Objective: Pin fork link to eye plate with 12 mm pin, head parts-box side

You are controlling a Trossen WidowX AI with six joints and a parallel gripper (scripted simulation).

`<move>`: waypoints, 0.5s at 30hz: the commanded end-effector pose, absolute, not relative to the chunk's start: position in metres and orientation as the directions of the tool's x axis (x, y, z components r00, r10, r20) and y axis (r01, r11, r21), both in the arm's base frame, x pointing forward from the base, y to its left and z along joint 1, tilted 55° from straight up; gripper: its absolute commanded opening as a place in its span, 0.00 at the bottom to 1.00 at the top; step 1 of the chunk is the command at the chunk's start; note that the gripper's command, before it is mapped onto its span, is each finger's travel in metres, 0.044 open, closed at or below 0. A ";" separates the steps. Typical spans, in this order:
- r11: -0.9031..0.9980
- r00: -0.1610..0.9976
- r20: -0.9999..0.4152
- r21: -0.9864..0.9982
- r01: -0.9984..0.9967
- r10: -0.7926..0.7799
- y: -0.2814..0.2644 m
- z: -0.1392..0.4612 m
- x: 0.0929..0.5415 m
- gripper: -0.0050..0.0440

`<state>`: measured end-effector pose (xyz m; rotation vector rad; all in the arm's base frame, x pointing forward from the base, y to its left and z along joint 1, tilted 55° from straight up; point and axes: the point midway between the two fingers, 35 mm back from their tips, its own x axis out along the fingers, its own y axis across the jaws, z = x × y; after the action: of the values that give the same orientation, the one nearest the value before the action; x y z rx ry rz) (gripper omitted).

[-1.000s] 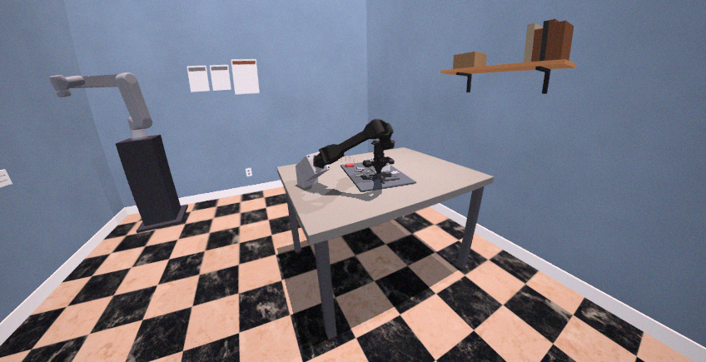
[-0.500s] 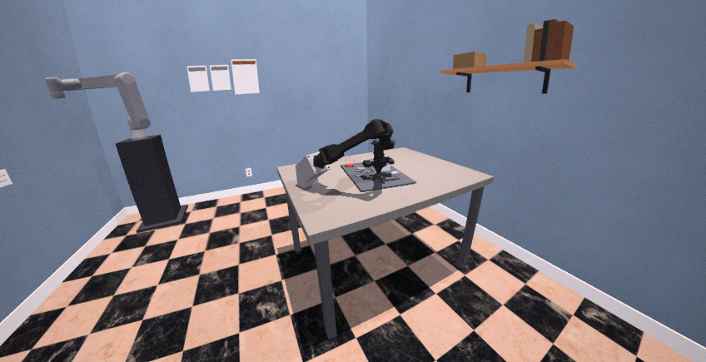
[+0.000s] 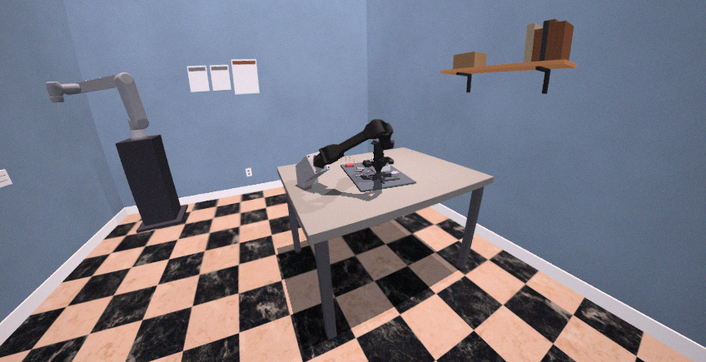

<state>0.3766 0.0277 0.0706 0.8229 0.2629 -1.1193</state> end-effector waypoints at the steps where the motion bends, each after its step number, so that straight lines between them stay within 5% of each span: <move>1: 0.182 0.455 -0.569 0.471 0.863 -0.685 0.031 0.076 0.379 0.00; 15: 0.182 0.457 -0.568 0.474 0.861 -0.684 0.029 0.079 0.379 0.00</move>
<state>0.3766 0.0277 0.0705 0.8227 0.2630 -1.1194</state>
